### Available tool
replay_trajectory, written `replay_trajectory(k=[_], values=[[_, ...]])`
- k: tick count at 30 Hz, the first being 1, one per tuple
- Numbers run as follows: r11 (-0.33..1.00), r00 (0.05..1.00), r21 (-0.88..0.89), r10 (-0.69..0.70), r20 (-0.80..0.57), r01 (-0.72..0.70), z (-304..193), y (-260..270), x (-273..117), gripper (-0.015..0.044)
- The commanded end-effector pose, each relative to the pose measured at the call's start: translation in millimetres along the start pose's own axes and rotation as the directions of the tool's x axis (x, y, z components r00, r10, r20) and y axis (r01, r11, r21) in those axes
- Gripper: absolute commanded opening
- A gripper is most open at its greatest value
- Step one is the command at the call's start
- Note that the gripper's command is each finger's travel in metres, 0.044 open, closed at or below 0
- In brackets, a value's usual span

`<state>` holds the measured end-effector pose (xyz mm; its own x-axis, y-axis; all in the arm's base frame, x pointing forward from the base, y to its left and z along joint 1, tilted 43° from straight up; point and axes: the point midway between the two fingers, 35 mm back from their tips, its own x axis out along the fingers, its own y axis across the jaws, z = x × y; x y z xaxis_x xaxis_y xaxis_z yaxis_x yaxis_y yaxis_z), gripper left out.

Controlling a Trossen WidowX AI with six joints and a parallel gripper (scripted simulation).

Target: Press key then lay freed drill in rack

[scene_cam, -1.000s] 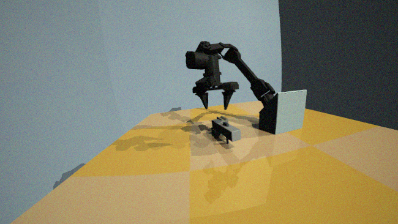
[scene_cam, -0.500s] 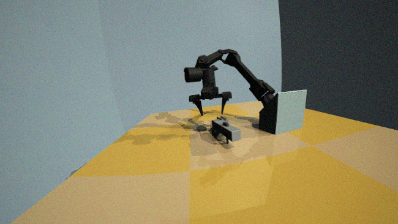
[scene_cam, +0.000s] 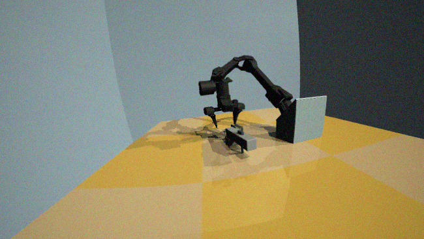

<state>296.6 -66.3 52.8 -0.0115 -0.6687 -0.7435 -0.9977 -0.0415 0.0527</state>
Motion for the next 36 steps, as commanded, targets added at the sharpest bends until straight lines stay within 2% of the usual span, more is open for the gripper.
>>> replay_trajectory(k=[1, 13, 36], values=[[0.999, 1.0, -0.036, 0.0, -0.008, 0.0, -3, 2, 2, 0.044], [0.999, 1.0, -0.036, 0.0, -0.008, 0.0, -2, 1, 4, 0.044], [0.999, 1.0, -0.036, 0.0, -0.009, 0.0, 8, 1, 40, 0.044]])
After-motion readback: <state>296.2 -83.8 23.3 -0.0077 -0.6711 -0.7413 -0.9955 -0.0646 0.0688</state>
